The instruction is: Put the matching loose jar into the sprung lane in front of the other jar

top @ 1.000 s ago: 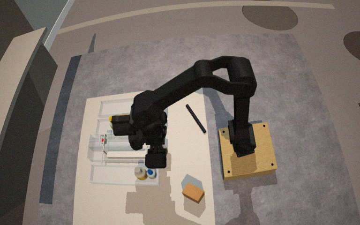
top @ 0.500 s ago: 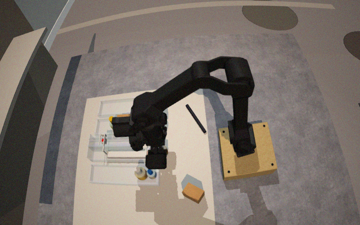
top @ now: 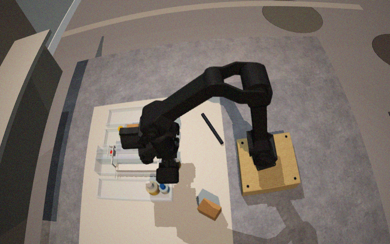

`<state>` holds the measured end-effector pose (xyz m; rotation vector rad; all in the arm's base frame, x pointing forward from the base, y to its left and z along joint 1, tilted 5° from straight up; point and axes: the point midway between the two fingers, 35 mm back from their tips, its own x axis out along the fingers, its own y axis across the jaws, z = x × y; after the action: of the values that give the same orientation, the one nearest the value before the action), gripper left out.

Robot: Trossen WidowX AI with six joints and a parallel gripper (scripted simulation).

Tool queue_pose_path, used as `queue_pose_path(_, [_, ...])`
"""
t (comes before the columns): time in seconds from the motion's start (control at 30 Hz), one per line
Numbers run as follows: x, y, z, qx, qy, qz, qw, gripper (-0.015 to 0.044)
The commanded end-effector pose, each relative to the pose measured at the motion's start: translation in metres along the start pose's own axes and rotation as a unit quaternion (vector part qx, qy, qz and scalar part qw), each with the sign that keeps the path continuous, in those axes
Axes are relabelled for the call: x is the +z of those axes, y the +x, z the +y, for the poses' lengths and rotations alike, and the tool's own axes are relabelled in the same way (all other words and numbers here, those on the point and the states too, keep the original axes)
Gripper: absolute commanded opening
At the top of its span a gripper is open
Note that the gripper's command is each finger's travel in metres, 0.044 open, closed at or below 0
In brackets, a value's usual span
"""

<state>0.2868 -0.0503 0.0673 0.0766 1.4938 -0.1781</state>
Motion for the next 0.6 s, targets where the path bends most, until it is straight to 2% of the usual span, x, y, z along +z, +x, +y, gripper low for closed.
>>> queue_pose_path(0.0, [0.0063, -0.0007, 0.0000, 0.000, 0.001, -0.004, 1.000, 0.0000])
queue_pose_path(0.57, [0.0146, -0.0005, 0.0000, 0.000, 0.001, -0.004, 1.000, 0.0000])
